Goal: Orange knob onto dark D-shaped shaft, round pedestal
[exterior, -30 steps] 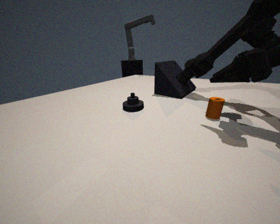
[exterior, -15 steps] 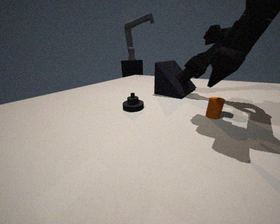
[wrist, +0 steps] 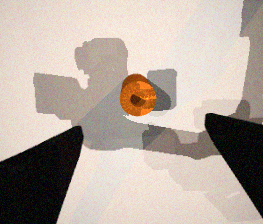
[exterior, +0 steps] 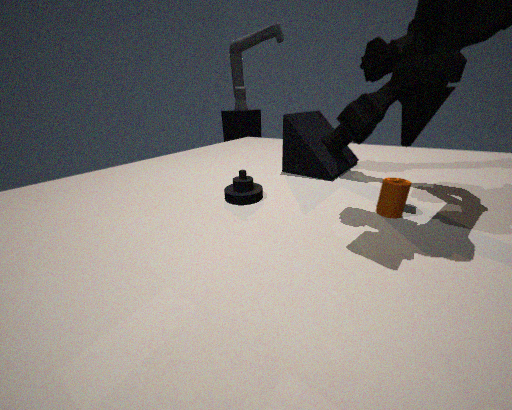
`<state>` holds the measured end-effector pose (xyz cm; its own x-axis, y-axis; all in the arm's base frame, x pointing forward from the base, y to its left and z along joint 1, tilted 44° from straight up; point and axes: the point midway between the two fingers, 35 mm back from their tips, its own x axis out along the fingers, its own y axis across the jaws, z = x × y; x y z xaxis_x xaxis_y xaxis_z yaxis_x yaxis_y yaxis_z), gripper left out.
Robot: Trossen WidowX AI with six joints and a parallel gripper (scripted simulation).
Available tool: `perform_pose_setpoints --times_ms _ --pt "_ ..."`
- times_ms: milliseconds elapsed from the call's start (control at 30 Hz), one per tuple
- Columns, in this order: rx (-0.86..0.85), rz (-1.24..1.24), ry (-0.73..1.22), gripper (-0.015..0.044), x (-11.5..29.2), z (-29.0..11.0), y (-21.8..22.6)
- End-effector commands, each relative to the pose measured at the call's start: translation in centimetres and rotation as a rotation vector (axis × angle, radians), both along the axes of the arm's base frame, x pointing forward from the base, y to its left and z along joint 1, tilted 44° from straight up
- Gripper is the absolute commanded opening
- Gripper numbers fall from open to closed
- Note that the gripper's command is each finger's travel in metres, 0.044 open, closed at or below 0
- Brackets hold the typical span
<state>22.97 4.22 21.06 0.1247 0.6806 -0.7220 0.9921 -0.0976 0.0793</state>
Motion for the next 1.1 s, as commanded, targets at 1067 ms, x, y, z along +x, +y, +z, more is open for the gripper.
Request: perform_pose_setpoints --times_ms 1067 --pt "-0.190 1.104 -1.053 0.0440 0.7 -2.3 2.5"
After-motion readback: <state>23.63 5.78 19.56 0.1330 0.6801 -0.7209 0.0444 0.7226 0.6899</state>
